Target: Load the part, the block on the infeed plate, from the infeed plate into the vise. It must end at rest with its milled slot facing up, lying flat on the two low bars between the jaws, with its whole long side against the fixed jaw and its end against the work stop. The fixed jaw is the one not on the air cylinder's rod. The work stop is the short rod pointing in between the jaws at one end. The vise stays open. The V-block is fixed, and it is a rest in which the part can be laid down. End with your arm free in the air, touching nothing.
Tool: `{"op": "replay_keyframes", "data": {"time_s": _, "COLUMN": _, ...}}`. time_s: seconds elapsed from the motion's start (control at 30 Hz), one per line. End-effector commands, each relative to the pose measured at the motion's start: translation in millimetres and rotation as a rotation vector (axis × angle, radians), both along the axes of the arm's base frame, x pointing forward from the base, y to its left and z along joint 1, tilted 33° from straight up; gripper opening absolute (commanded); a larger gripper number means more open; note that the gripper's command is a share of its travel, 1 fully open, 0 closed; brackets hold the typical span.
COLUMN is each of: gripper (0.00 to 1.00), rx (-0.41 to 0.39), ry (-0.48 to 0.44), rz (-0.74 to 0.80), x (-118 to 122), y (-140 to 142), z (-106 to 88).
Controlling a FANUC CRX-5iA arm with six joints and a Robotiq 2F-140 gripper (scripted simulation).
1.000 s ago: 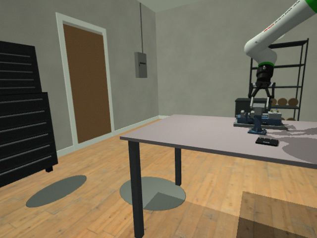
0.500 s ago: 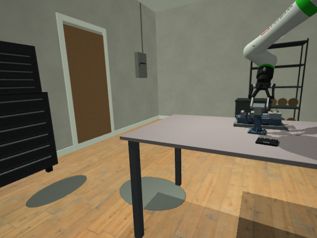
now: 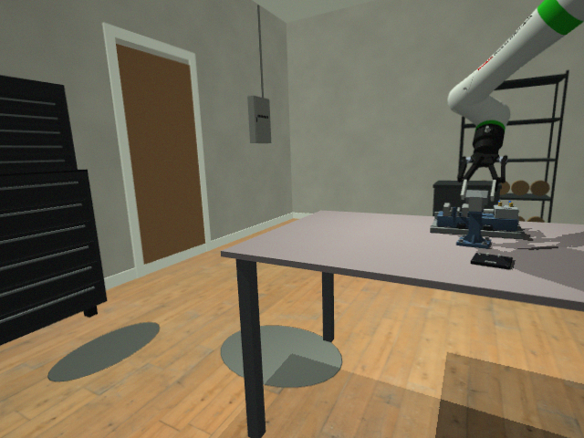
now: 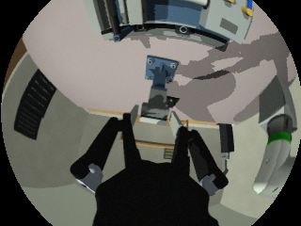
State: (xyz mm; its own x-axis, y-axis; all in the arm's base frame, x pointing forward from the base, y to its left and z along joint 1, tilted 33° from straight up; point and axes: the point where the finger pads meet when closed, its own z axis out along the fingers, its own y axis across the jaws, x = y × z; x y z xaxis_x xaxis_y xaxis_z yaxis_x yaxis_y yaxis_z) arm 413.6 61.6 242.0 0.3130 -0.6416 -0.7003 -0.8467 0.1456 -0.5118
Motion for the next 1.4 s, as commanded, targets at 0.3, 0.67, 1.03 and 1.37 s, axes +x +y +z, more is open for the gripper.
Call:
{"op": "replay_keyframes", "data": {"time_s": 0.3, "gripper": 0.51, "rx": 0.013, "ry": -0.003, "rz": 0.008, "x": 0.2, "y": -0.5, "z": -0.1}}
{"op": "replay_keyframes", "data": {"time_s": 0.67, "gripper": 0.51, "rx": 0.018, "ry": -0.004, "rz": 0.010, "x": 0.3, "y": -0.6, "z": -0.1}}
{"op": "replay_keyframes", "data": {"time_s": 1.03, "gripper": 0.51, "rx": 0.018, "ry": -0.004, "rz": 0.010, "x": 0.3, "y": -0.6, "z": -0.1}}
{"op": "replay_keyframes", "data": {"time_s": 1.37, "gripper": 0.51, "rx": 0.018, "ry": -0.004, "rz": 0.010, "x": 0.3, "y": -0.6, "z": -0.1}}
